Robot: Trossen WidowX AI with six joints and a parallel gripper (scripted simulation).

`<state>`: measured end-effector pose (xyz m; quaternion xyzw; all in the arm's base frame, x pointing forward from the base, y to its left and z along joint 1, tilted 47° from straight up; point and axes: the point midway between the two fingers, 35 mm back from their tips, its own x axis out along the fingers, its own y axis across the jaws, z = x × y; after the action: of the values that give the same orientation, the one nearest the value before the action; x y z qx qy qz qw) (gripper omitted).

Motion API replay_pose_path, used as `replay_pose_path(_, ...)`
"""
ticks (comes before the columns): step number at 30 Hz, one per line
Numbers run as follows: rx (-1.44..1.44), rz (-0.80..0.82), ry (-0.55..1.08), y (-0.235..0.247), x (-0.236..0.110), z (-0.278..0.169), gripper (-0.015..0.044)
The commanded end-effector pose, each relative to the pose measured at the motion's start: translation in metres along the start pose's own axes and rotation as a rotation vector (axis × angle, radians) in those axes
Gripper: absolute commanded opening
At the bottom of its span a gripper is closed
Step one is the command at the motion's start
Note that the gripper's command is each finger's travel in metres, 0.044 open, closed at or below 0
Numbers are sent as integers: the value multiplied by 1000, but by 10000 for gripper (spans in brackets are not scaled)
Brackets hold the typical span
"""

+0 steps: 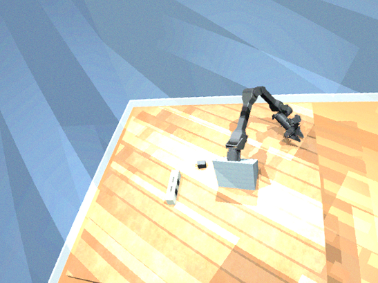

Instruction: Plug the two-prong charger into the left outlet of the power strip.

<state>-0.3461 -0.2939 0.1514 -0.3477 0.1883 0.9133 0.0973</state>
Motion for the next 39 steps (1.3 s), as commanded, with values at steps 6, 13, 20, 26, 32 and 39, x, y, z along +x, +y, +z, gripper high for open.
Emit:
replay_pose_path(6, -39, 148, 35, 27, -39, -19, 440)
replay_pose_path(13, -68, 263, 60, 44, -72, -33, 440)
replay_pose_path(20, -99, 367, 85, 57, -103, -46, 440)
replay_pose_path(26, -138, 465, 110, 66, -134, -60, 440)
replay_pose_path(32, -192, 552, 131, 71, -162, -75, 440)
replay_pose_path(39, -284, 626, 147, 71, -189, -94, 440)
